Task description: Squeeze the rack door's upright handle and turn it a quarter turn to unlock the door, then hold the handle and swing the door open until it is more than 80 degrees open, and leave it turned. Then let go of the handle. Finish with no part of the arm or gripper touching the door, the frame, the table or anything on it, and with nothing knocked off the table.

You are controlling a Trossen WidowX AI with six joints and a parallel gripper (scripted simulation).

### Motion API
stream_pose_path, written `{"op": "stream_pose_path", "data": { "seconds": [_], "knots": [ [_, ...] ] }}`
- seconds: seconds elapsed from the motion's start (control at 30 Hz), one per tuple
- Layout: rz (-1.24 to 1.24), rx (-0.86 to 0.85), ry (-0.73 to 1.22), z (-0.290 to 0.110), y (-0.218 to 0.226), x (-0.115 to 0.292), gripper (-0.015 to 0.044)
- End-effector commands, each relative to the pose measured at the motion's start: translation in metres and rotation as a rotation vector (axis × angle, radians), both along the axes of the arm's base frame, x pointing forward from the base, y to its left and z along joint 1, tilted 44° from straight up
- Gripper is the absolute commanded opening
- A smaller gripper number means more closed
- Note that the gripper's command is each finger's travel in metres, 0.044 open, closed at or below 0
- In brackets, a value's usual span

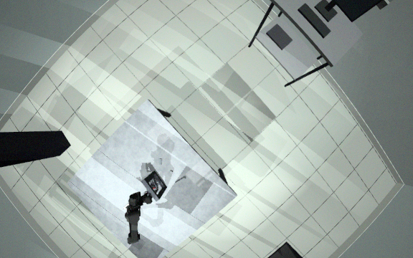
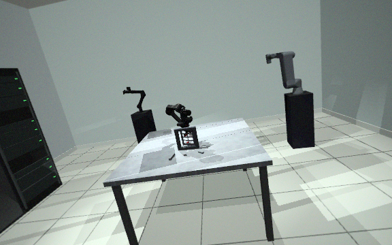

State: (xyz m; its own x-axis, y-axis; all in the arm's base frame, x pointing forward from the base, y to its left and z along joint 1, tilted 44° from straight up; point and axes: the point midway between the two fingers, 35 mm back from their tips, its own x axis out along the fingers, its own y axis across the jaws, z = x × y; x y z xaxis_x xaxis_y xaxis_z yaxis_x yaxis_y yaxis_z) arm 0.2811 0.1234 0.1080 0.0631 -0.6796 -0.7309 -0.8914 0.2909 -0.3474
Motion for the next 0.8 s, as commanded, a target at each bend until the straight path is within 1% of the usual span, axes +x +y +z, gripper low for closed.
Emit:
{"op": "stream_pose_path", "data": {
  "seconds": [0.0, 0.77],
  "knots": [
    [-0.067, 0.004, -0.07, -0.003, 0.003, -0.002, 0.0016],
    [-0.337, 0.027, -0.318, -0.027, 0.027, -0.027, 0.0016]
  ]
}}
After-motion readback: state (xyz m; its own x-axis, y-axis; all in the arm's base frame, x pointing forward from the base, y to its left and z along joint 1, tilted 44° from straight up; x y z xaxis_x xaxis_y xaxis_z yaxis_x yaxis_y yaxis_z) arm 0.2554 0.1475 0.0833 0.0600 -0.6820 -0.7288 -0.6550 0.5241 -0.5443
